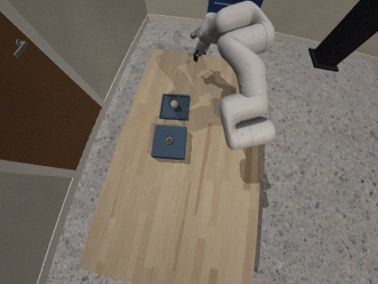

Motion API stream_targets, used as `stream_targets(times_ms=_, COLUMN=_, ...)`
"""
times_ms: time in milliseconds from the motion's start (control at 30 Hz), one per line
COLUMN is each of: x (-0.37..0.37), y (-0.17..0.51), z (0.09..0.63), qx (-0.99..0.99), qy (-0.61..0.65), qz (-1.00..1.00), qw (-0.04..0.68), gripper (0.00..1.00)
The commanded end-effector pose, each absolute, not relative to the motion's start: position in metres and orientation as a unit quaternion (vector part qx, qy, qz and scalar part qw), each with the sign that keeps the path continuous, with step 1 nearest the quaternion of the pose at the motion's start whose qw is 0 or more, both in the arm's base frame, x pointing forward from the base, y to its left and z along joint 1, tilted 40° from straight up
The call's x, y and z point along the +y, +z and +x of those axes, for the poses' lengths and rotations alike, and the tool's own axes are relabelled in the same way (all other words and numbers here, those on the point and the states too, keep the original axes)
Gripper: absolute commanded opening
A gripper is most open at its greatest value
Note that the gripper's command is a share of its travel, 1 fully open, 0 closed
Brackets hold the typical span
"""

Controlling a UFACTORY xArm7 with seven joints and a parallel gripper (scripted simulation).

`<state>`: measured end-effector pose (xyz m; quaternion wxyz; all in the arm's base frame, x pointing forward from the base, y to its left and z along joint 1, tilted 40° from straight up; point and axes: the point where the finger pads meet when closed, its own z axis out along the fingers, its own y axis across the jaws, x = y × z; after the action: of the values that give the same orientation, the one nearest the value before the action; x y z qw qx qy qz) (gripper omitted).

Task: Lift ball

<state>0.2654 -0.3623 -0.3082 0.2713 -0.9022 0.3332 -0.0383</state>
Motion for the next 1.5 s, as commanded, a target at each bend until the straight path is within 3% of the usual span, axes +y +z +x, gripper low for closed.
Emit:
stream_targets(times_ms=0, x=-0.360, y=-0.296, z=0.277, qx=0.348, qy=-0.033, qz=-0.896, qw=0.273, gripper=1.00)
stream_targets(times_ms=433, x=-0.259, y=-0.181, z=0.363, qx=0.554, qy=0.106, qz=-0.770, qw=0.299, gripper=1.00)
stream_targets(times_ms=667, x=-0.195, y=-0.134, z=0.378, qx=0.651, qy=0.191, qz=-0.680, qw=0.276, gripper=1.00)
stream_targets(times_ms=1000, x=-0.104, y=-0.056, z=0.395, qx=0.663, qy=0.202, qz=-0.668, qw=0.271, gripper=1.00)
stream_targets(times_ms=1467, x=-0.102, y=-0.060, z=0.396, qx=0.663, qy=0.202, qz=-0.668, qw=0.271, gripper=1.00)
